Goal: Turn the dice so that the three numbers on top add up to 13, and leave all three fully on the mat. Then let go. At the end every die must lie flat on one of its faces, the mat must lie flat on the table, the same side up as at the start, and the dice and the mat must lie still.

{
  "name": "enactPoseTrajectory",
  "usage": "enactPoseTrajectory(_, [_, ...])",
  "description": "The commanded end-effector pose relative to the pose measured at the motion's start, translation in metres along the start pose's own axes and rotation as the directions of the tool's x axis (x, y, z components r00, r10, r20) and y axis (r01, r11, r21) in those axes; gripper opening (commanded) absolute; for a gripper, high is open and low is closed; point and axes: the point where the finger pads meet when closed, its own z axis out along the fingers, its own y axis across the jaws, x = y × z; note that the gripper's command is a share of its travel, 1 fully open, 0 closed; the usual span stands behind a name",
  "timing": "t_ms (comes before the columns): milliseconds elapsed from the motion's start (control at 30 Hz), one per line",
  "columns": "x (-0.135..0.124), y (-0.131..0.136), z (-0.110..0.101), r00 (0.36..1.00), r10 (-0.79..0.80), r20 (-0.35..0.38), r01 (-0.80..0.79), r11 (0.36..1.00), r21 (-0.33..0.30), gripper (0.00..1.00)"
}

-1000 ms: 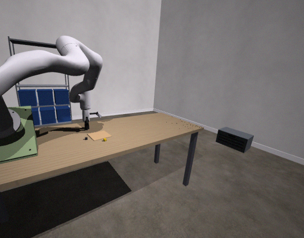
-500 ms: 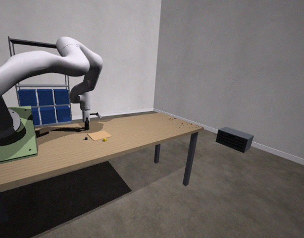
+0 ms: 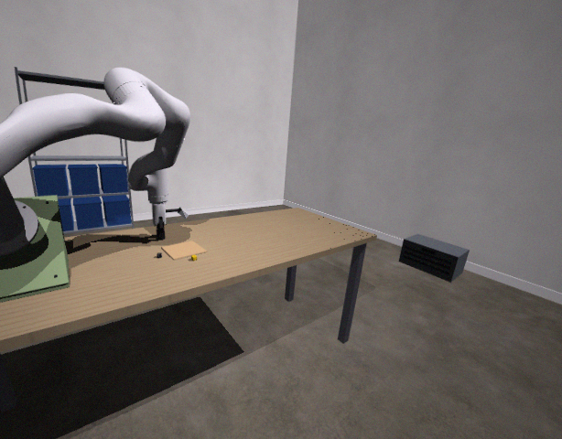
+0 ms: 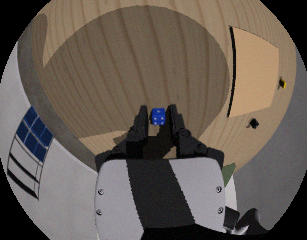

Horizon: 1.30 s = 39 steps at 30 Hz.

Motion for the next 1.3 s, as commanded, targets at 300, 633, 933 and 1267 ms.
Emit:
enactPoseTrajectory(300, [0.0008, -0.0003, -0.0008, 1.000, 0.001, -0.001, -0.001, 1.000, 0.001, 0.31])
enactPoseTrajectory(633, [0.0008, -0.0003, -0.0008, 1.000, 0.001, -0.001, -0.001, 1.000, 0.001, 0.11])
enactPoseTrajectory(933, [0.0008, -0.0003, -0.0008, 1.000, 0.001, -0.001, -0.001, 1.000, 0.001, 0.11])
enactPoseTrajectory(1267, [0.0008, -0.0003, -0.0008, 1.000, 0.001, -0.001, -0.001, 1.000, 0.001, 0.11])
